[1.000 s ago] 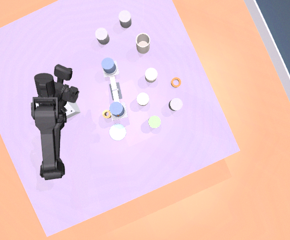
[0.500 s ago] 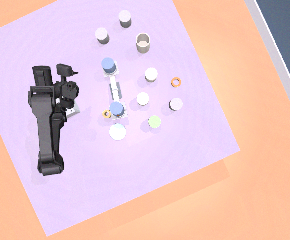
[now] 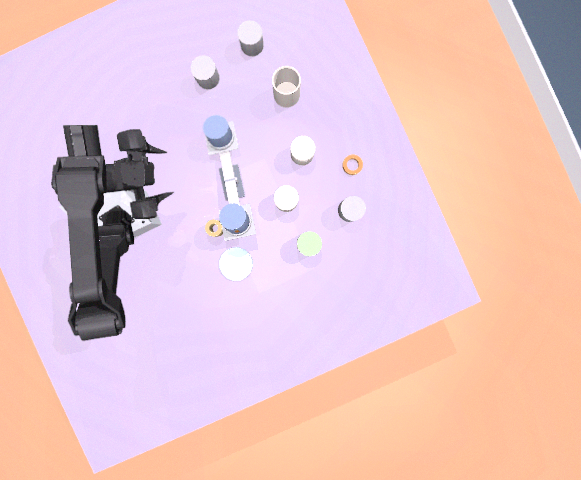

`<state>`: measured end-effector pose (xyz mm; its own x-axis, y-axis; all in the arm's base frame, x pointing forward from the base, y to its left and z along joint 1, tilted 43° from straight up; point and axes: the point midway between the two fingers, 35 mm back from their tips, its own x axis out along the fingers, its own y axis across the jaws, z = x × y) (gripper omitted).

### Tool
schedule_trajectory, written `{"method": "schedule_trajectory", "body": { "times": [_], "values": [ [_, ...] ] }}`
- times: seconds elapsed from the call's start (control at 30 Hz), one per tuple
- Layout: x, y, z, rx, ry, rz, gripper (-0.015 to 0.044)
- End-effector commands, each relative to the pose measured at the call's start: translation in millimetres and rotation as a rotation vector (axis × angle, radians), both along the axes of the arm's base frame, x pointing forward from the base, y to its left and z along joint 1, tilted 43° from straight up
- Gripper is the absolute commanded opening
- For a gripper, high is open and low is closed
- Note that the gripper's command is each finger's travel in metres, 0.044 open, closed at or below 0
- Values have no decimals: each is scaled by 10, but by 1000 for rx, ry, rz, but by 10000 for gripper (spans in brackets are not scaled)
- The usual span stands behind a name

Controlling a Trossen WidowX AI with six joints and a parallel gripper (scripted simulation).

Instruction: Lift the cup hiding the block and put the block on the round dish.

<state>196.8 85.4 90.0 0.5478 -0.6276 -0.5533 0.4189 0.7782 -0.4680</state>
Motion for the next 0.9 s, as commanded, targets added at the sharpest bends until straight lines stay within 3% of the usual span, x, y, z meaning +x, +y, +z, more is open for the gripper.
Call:
{"method": "schedule_trajectory", "body": {
  "times": [0.0,0.17,0.4,0.87],
  "values": [
    [23,-36,17,-114,14,58,440],
    [63,-45,50,-241,26,128,440],
    [79,-37,42,-256,46,133,440],
    [389,96,-252,-374,468,207,440]
  ]
}}
